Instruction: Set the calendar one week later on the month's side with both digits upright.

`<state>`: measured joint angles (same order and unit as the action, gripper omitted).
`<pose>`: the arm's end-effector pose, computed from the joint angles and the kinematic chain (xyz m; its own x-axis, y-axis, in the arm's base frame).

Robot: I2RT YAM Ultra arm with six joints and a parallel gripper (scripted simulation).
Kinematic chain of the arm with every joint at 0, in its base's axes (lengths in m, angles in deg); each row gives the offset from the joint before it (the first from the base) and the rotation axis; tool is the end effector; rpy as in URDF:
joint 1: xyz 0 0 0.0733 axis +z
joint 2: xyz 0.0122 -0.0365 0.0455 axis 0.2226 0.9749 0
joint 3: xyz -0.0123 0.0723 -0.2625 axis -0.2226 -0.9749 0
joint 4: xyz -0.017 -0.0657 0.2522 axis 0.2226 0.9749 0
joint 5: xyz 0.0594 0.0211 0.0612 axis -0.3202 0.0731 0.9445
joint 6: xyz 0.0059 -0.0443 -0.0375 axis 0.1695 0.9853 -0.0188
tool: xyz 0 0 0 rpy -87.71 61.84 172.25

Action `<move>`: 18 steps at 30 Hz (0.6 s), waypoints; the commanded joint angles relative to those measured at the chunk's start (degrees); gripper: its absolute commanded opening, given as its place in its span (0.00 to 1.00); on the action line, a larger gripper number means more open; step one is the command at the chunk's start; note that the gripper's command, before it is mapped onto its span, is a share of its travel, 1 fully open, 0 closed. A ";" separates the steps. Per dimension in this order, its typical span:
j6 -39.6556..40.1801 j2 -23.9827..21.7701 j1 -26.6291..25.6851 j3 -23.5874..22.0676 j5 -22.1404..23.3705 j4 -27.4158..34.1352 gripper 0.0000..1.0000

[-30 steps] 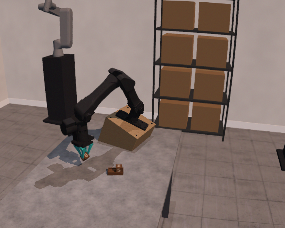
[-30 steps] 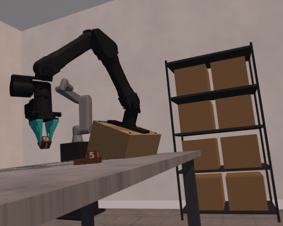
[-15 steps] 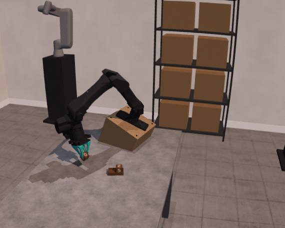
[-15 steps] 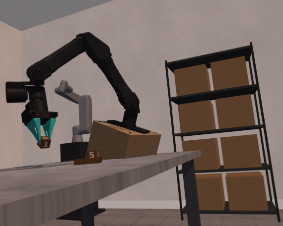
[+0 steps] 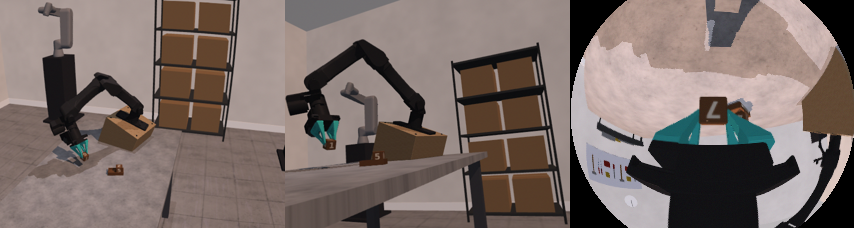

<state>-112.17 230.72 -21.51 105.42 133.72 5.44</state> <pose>0.3573 -0.2062 0.0272 0.2237 0.5951 0.7719 0.9527 -0.3008 -0.0442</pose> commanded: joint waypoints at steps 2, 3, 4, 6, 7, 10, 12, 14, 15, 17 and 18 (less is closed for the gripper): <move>2.89 0.83 -0.64 1.97 2.84 3.51 0.27; 4.33 1.94 -0.93 3.04 3.80 5.06 0.27; 6.09 3.30 -1.27 4.34 4.97 6.96 0.27; 10.11 6.39 -2.06 7.30 7.63 11.28 0.27; 12.08 7.90 -2.45 8.75 8.93 13.40 0.27; 16.33 11.17 -3.29 11.88 11.75 17.97 0.27; 16.97 11.66 -3.41 12.35 12.17 18.66 0.27; 17.24 11.87 -3.47 12.54 12.35 18.94 0.27; 17.28 11.90 -3.47 12.58 12.38 18.99 0.27; 17.28 11.90 -3.47 12.58 12.38 18.99 0.27; 17.28 11.91 -3.47 12.58 12.38 19.00 0.27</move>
<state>-96.04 243.51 -24.65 117.46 144.71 22.47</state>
